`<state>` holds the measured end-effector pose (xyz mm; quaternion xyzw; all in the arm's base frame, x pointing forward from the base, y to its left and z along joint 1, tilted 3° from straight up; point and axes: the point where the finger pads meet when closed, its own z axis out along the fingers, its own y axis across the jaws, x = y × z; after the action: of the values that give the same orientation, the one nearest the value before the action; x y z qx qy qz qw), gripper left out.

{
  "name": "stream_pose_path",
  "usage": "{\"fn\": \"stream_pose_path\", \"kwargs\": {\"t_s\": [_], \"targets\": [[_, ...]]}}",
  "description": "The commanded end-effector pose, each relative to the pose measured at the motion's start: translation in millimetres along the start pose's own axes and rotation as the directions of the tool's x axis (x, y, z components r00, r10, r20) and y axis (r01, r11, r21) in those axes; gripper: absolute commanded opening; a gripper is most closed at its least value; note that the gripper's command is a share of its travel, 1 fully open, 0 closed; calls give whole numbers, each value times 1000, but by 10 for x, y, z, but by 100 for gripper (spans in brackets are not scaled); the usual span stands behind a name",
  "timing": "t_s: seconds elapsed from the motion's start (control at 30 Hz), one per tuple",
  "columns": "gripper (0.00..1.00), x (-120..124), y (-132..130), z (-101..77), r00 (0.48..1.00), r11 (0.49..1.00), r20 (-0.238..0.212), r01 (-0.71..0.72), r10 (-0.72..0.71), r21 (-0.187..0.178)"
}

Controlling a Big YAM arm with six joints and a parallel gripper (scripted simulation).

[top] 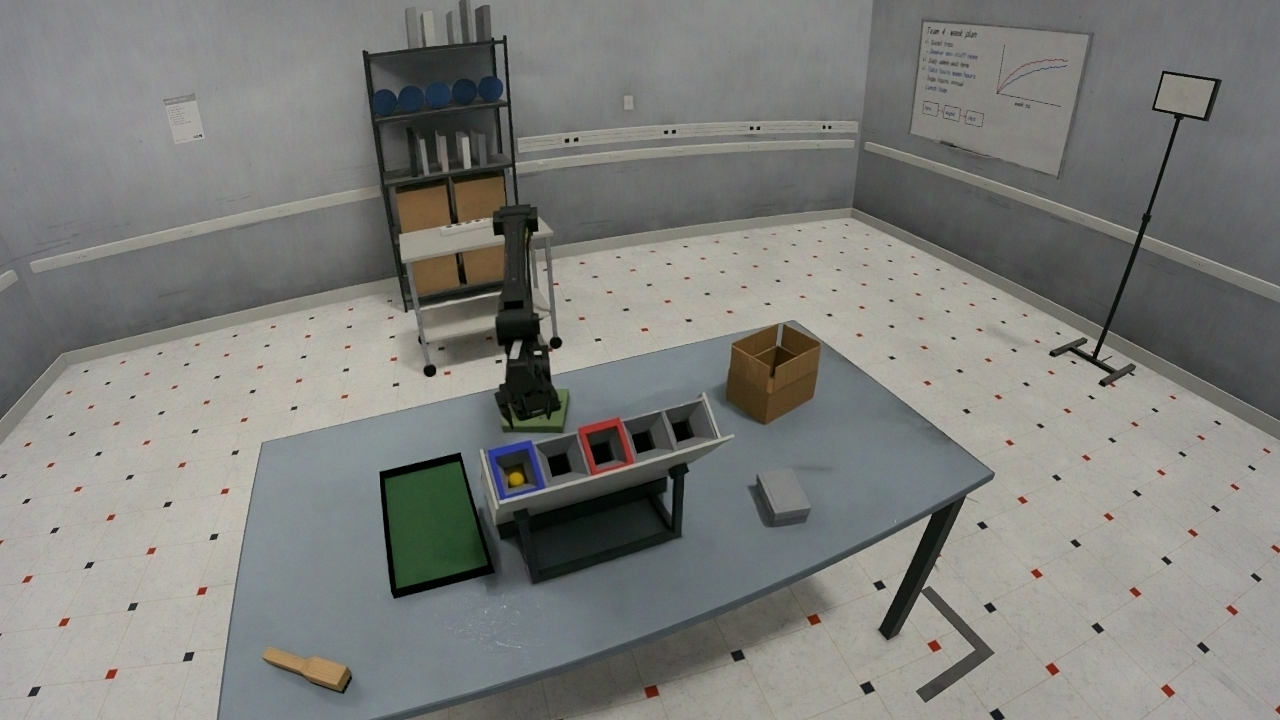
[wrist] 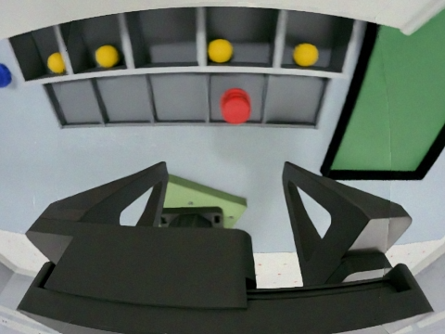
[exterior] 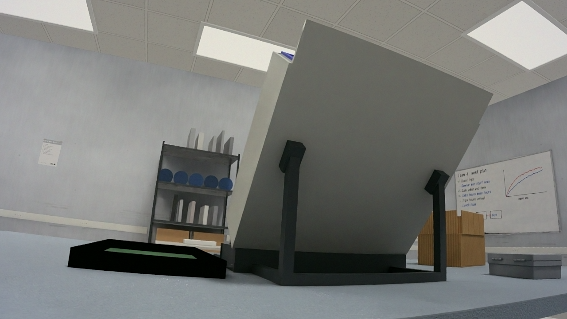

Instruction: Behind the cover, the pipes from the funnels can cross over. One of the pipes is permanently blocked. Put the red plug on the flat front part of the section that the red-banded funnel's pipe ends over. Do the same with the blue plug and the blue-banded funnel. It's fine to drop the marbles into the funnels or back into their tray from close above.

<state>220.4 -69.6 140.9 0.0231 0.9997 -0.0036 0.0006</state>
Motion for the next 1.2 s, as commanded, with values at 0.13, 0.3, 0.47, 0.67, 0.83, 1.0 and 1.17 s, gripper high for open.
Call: {"fn": "stream_pose_path", "kwargs": {"t_s": [0.13,0.3,0.47,0.67,0.83,1.0,1.17], "targets": [[87,-175,697,-246,1000,1000,22,-13,12,6],[87,-259,1176,-360,1000,1000,22,-13,12,6],[87,-285,1317,-394,1000,1000,26,-12,12,6],[87,-312,1452,-429,999,1000,39,-12,11,7],[87,-335,1564,-458,999,1000,49,-11,10,8],[87,-344,1610,-470,999,1000,53,-11,10,8],[87,-341,1612,-473,998,1000,54,-11,11,6]]}}
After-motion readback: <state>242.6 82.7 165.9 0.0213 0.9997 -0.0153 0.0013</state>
